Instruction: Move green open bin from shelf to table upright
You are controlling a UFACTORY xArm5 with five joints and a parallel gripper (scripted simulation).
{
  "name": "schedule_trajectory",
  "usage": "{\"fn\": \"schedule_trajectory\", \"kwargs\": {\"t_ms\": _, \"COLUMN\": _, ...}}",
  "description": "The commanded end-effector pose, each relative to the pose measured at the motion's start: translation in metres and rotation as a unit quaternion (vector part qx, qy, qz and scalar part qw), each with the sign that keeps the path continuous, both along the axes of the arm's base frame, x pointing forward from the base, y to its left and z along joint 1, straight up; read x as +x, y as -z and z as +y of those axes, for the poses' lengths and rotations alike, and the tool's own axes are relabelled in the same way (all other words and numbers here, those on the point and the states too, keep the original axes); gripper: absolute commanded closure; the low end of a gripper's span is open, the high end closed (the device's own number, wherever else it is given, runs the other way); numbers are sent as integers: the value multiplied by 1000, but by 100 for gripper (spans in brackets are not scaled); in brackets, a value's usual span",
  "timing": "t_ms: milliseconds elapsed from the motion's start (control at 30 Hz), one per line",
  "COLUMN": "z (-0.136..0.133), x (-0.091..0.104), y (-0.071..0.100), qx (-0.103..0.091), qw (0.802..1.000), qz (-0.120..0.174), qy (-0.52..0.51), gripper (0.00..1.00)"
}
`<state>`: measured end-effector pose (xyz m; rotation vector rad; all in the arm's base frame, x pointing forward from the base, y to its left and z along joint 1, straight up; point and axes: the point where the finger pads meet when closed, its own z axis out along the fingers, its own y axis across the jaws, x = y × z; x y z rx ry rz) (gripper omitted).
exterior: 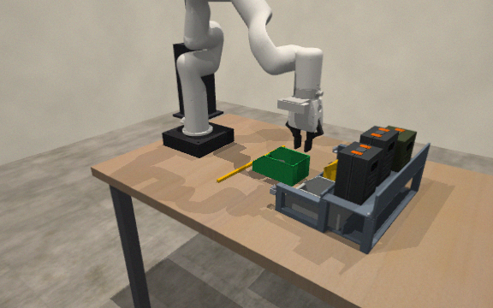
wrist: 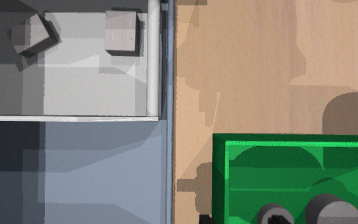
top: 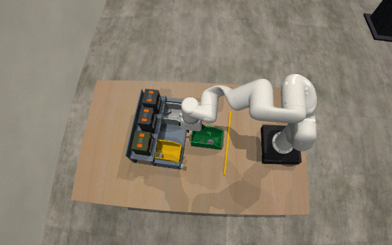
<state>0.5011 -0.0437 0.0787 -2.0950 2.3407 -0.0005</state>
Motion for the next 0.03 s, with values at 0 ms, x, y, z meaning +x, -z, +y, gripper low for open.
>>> {"fn": "schedule_trajectory", "kwargs": {"t_ms": 0, "z": 0, "x": 2, "y": -2, "qx": -3, "qw": 1000, "qz": -2, "qy": 0, "gripper": 66}}
